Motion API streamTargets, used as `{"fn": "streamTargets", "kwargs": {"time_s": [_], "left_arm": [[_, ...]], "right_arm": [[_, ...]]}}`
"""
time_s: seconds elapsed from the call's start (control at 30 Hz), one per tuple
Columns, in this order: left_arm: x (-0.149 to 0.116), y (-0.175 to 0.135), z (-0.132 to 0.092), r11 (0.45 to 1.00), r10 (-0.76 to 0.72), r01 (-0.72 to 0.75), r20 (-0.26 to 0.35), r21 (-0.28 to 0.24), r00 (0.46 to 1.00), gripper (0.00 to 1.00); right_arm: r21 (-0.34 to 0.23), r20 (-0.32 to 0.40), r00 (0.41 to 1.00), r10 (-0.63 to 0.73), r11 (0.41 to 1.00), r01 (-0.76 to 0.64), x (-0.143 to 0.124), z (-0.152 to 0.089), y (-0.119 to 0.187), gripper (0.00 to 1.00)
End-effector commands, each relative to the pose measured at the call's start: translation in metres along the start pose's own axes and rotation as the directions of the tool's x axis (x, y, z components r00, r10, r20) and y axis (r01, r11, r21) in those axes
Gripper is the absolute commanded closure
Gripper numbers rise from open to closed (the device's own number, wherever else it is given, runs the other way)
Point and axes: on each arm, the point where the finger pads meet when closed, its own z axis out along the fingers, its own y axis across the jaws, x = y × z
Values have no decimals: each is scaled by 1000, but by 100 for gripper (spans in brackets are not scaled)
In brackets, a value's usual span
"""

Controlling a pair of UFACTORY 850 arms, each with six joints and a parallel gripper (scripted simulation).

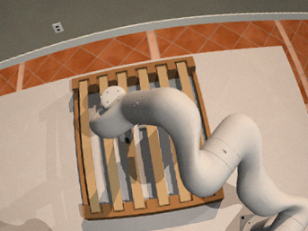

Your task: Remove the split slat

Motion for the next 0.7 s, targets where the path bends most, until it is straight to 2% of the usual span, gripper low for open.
{"fn": "streamTargets", "kwargs": {"time_s": [0.0, 0.67], "left_arm": [[0, 0, 0, 1000, 1, -1, 0, 0, 1000, 0], [0, 0, 0, 1000, 1, -1, 0, 0, 1000, 0]], "right_arm": [[2, 1, 1000, 0, 1000, 0, -1, -1, -1, 100], [0, 0, 1000, 0, 1000, 0, -1, 1, 0, 100]]}}
